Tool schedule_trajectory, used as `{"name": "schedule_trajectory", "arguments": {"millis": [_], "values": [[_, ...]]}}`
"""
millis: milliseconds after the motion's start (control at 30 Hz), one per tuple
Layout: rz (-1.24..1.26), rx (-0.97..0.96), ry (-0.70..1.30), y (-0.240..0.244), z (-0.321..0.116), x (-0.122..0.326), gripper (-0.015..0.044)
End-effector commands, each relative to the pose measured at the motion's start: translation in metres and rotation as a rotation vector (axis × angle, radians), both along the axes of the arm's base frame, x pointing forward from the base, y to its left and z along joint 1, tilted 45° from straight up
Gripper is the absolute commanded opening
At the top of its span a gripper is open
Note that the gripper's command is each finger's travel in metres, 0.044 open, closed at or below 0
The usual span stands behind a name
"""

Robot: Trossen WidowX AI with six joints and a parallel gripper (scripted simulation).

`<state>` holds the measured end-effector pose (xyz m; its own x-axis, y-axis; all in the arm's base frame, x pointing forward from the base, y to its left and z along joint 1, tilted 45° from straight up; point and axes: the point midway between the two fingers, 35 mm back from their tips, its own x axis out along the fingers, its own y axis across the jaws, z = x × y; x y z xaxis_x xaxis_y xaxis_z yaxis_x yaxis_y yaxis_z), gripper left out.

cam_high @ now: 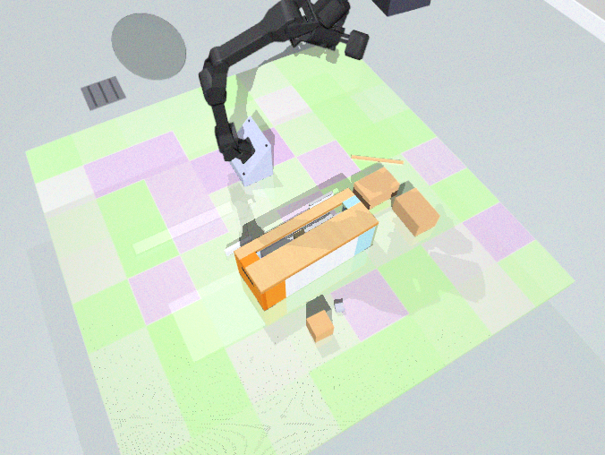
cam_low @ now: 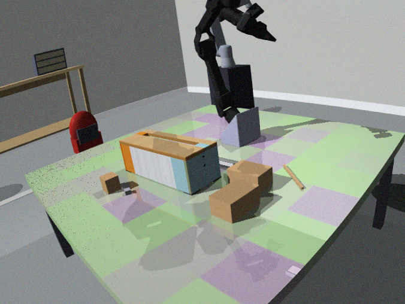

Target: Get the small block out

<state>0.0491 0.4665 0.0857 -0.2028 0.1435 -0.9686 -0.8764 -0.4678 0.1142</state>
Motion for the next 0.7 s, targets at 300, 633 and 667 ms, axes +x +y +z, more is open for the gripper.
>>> {"name": "schedule_trajectory", "arguments": {"millis": [300,633,667], "values": [[-0.867,-0.179,-0.059,-0.068,0.006,0.119,0.04],[-1.643,-0.276,-0.123,-0.153,0.013,0.198,0.04],[-1.715,-0.282,-0.131,-0.162,0.014,0.204,0.04]]}}
